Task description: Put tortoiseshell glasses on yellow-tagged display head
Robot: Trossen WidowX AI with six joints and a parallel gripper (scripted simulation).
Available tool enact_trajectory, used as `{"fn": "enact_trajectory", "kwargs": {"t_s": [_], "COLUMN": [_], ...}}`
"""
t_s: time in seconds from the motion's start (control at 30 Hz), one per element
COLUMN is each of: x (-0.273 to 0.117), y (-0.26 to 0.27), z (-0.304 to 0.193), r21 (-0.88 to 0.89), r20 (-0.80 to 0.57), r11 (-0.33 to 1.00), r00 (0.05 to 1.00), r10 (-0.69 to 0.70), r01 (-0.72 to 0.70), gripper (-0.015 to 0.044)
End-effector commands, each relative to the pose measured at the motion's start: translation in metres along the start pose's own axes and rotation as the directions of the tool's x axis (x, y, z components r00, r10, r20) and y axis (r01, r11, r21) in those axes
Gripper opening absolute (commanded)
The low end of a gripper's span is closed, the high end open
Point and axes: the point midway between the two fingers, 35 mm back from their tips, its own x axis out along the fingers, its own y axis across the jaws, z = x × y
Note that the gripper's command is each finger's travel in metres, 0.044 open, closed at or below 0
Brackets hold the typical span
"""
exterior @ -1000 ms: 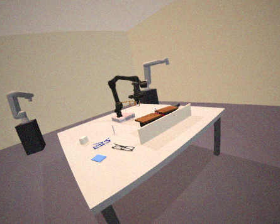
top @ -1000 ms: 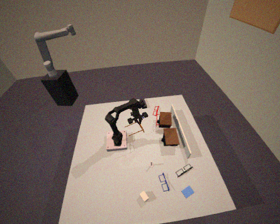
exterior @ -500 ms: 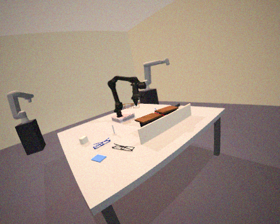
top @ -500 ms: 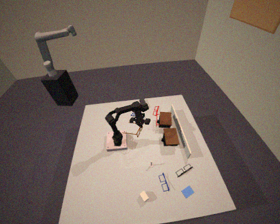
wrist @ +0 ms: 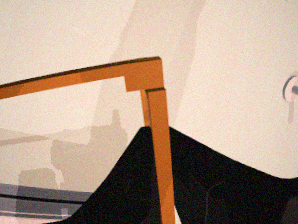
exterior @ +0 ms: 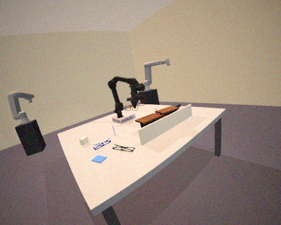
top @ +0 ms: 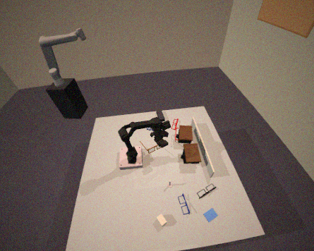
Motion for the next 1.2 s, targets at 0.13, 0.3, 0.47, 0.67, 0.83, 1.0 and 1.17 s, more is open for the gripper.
{"fn": "enact_trajectory", "kwargs": {"t_s": [0.13, 0.3, 0.47, 0.67, 0.83, 1.0, 1.17], "x": [0.008, 0.013, 0.017, 0.022, 0.026, 0.03, 0.034], "y": [-0.015, -0.024, -0.033, -0.044, -0.053, -0.061, -0.07], "z": [-0.005, -0.007, -0.01, -0.014, -0.018, -0.022, -0.027], "r21": [0.379, 0.58, 0.75, 0.901, 0.976, 1.0, 0.971], "r20": [-0.005, -0.005, -0.003, 0.003, 0.01, 0.019, 0.031], "r11": [0.925, 0.813, 0.659, 0.43, 0.213, -0.014, -0.239], "r00": [0.999, 0.998, 0.996, 0.994, 0.991, 0.988, 0.985], "r10": [0.042, 0.065, 0.087, 0.112, 0.132, 0.151, 0.168], "r01": [-0.037, -0.05, -0.055, -0.051, -0.038, -0.017, 0.011], "gripper": [0.0, 0.0, 0.0, 0.0, 0.0, 0.0, 0.0]}}
